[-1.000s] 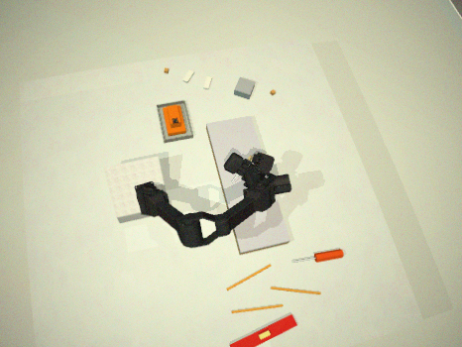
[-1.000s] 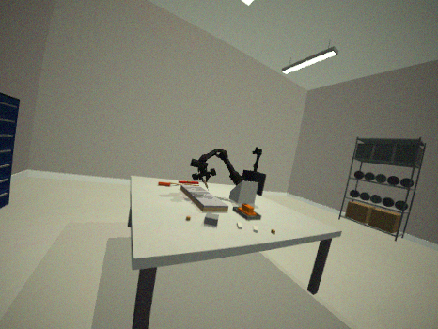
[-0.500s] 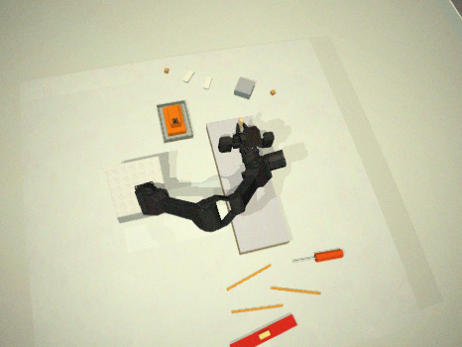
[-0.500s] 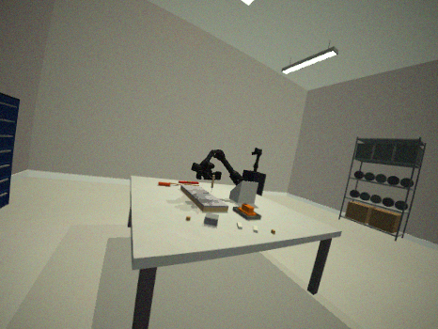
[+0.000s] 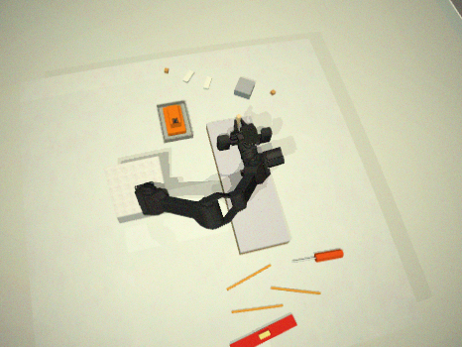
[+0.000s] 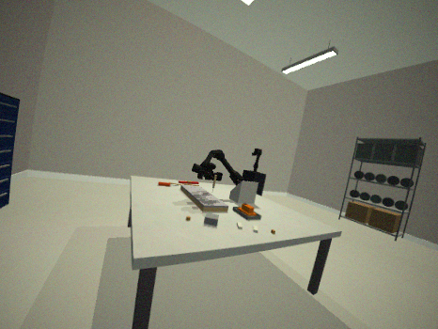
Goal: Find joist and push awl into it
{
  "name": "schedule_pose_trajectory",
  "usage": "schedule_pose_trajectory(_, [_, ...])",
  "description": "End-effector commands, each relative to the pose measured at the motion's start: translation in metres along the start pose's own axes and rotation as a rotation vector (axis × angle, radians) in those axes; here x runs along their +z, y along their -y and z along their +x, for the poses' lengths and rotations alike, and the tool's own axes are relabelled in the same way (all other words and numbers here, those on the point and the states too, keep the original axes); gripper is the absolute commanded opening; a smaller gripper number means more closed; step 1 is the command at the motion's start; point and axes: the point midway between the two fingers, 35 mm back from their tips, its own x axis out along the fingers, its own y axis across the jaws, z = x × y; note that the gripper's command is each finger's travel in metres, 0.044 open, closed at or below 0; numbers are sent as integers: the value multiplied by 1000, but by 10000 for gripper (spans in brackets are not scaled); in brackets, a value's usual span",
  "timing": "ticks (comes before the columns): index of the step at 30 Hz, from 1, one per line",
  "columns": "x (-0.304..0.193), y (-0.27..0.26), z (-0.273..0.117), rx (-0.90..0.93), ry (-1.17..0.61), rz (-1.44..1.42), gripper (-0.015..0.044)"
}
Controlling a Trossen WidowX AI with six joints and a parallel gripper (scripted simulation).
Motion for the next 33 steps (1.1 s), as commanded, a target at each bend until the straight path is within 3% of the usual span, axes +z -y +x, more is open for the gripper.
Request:
schedule_pose_trajectory(1, [-3, 0, 1, 2, 10, -5, 0])
schedule_pose_trajectory(33, [-40, 0, 4, 2, 8, -5, 0])
